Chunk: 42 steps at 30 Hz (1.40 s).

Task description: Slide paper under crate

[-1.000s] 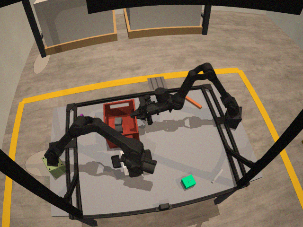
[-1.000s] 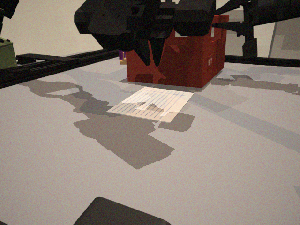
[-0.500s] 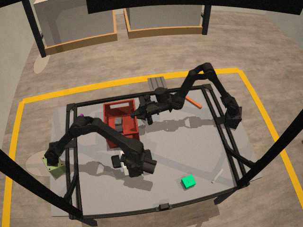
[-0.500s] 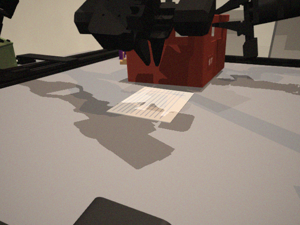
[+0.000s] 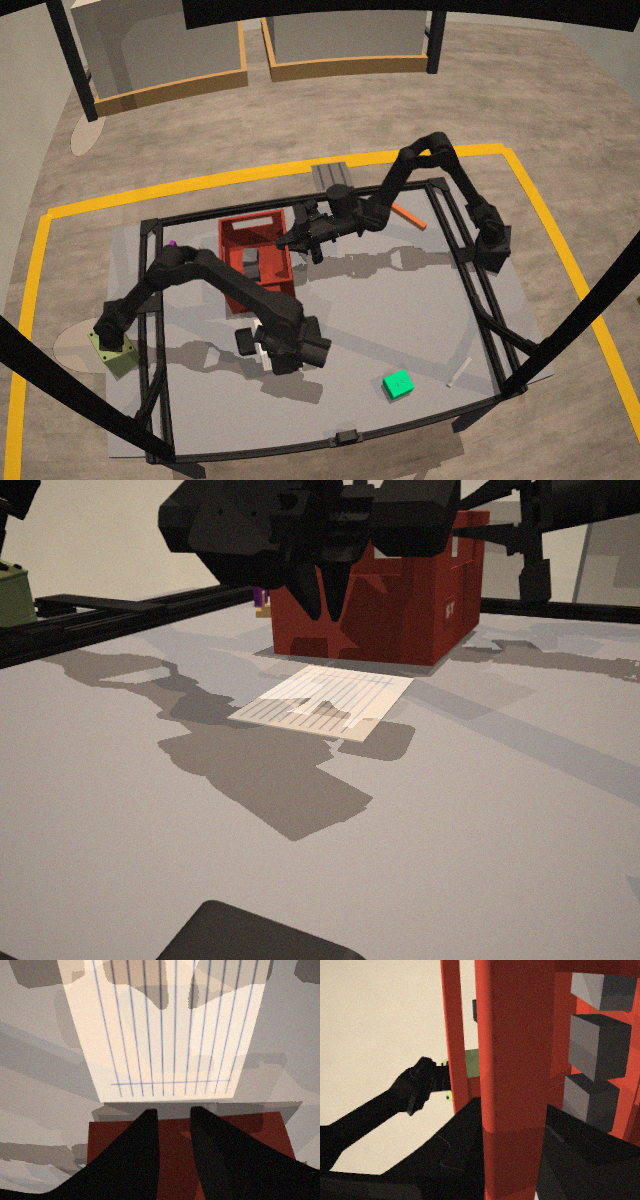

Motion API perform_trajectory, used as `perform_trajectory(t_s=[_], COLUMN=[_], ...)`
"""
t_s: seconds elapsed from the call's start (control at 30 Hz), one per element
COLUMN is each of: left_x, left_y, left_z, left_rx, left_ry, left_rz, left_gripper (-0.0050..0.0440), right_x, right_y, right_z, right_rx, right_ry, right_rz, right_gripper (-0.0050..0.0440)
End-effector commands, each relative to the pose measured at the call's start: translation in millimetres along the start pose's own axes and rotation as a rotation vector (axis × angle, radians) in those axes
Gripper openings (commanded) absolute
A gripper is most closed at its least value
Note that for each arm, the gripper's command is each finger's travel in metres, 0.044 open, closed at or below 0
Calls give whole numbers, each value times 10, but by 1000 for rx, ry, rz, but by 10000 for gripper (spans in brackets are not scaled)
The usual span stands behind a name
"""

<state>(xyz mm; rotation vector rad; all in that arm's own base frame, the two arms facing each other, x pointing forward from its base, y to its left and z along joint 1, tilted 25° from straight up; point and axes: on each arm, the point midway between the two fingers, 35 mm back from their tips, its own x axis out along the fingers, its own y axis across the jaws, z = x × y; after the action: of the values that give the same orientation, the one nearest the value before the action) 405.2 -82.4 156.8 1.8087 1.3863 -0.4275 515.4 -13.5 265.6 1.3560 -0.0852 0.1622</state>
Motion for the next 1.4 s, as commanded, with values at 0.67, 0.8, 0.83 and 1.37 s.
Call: perform_trajectory(t_s=[0.67, 0.8, 0.83, 1.37], left_x=[3, 3, 3, 3], left_y=[0, 0, 0, 0], left_z=[-4, -4, -4, -4], left_rx=[5, 5, 5, 5], left_ry=[4, 4, 4, 4], left_rz=[0, 0, 0, 0], left_gripper=[60, 60, 60, 60], right_x=[-13, -15, -17, -21], right_y=[192, 202, 210, 227], right_z=[11, 11, 10, 10], right_rx=[-1, -1, -1, -1], right_ry=[-5, -5, -5, -5], right_rz=[36, 36, 36, 36], right_gripper=[0, 0, 0, 0])
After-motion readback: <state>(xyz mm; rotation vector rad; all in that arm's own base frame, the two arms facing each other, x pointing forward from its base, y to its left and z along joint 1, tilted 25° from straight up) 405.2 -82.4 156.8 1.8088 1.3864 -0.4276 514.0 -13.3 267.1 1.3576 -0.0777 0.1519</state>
